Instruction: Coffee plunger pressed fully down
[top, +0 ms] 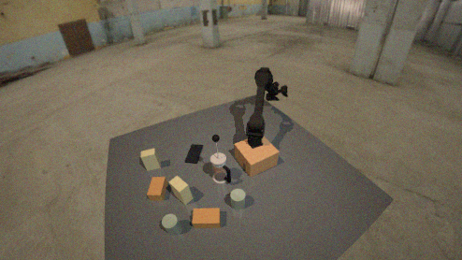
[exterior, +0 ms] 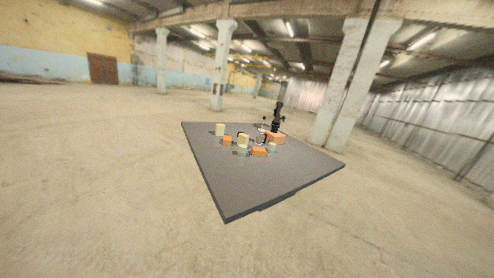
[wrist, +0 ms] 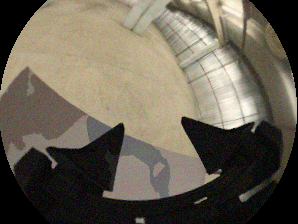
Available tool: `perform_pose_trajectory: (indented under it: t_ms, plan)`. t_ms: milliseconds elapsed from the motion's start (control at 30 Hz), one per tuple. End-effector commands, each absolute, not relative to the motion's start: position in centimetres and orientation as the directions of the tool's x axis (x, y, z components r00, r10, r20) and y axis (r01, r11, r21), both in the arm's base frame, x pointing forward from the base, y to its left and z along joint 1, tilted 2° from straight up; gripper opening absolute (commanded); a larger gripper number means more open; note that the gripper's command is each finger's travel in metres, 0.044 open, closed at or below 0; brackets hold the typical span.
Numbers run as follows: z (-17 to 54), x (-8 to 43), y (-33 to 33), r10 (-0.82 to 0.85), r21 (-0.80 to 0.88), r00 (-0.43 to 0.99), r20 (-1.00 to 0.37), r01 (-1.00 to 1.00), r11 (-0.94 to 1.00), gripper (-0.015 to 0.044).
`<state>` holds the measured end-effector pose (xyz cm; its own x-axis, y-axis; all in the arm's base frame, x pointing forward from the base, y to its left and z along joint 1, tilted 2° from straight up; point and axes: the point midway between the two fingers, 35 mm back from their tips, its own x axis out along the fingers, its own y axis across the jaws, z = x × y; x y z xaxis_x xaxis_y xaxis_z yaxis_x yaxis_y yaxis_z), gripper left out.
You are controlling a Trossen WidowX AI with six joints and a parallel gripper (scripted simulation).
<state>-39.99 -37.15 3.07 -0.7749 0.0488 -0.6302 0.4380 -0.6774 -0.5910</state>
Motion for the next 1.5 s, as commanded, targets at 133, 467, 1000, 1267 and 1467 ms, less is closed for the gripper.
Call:
perform_pose_trajectory:
  t_ms: [133,467,1000,1267,1467]
  plan:
    - [4.7,-37.3,-39.3,-0.023,-0.575,-0.771,-0.636,0.494,-0.652,0.0440]
    - [10.7,-24.4,-45.2,-0.303,-0.474,-0.677,-0.671,0.706,-0.527,0.0440]
    - [19.6,0.6,-43.9,-0.663,-0.329,-0.294,-0.689,0.941,-0.075,0.0440]
    - [22.1,8.9,-39.4,-0.725,-0.254,-0.053,-0.687,0.952,0.171,0.0440]
    - [24.6,15.6,-33.1,-0.726,-0.204,0.170,-0.667,0.895,0.396,0.0440]
